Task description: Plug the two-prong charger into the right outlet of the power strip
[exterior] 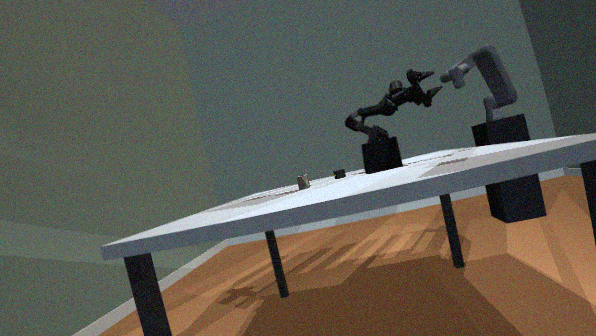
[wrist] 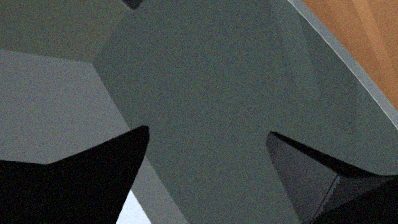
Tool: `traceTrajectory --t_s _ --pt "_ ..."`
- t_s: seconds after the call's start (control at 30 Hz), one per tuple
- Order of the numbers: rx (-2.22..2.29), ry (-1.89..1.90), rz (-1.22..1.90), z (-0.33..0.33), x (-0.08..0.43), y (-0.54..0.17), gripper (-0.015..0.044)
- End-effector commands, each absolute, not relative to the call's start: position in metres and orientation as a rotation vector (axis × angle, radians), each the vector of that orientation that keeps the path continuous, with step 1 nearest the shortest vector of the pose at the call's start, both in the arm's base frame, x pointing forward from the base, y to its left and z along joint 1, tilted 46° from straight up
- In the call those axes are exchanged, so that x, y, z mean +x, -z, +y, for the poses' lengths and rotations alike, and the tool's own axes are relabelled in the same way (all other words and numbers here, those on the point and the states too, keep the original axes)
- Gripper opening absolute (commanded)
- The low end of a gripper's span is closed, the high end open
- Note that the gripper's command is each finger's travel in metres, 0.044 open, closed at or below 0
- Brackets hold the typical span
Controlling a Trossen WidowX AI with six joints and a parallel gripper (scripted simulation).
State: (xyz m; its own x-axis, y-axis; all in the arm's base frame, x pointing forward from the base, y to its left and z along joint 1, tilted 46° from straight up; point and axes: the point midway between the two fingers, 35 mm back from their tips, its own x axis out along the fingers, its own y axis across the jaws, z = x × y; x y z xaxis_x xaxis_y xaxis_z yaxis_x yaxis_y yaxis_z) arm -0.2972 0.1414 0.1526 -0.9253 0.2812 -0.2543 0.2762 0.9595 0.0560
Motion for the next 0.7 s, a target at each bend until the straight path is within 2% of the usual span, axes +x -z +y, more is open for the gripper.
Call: traceTrajectory --t_s 0.0,0.03,0.67 --pt "0.415 -0.029 2.848 0.142 -0.297 -0.153 0.0426" --pt "0.424 -0.033 2.843 0.144 -0.296 -0.152 0.044" --pt "0.709 -0.259 2.559 0.215 -0.248 -0.131 0.044"
